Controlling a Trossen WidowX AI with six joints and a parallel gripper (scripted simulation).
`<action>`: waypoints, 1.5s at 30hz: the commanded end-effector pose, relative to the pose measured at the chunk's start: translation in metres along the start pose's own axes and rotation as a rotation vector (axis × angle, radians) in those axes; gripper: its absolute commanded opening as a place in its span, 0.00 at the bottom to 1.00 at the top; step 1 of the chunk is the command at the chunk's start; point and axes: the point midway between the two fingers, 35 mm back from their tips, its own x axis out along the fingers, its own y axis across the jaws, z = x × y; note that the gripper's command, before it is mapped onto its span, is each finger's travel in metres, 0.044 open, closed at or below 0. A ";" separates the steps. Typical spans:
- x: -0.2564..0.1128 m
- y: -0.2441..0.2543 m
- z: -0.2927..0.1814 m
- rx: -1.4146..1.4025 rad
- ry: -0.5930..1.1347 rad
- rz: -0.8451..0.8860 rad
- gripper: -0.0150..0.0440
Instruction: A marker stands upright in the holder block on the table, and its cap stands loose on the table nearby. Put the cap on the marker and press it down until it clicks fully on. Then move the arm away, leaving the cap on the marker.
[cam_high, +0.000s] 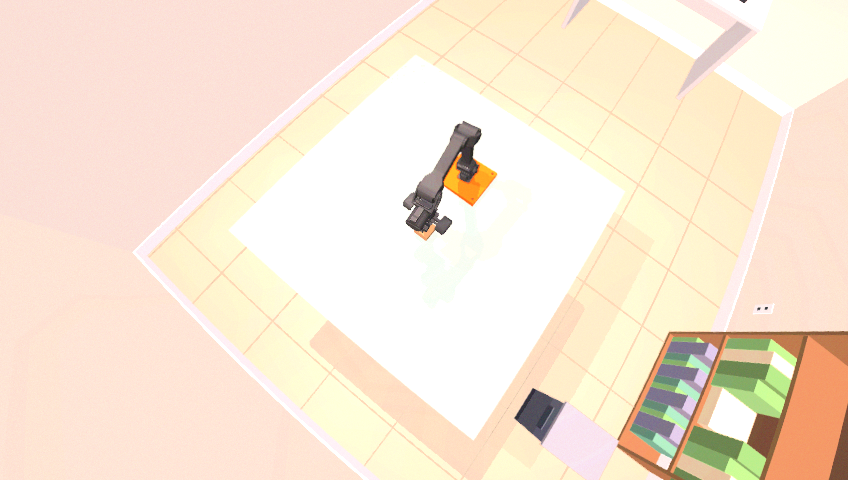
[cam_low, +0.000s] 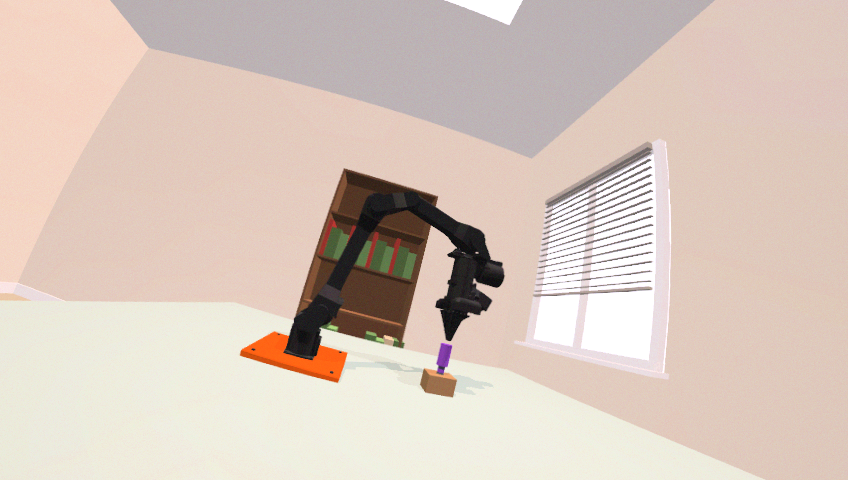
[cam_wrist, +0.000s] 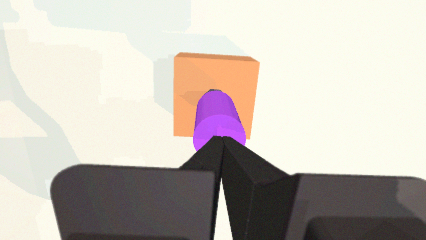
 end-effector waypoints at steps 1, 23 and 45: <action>0.007 0.000 -0.002 -0.004 0.003 0.001 0.25; -0.025 0.000 0.004 -0.004 -0.020 0.002 0.25; -0.074 0.000 -0.001 -0.010 -0.039 0.004 0.74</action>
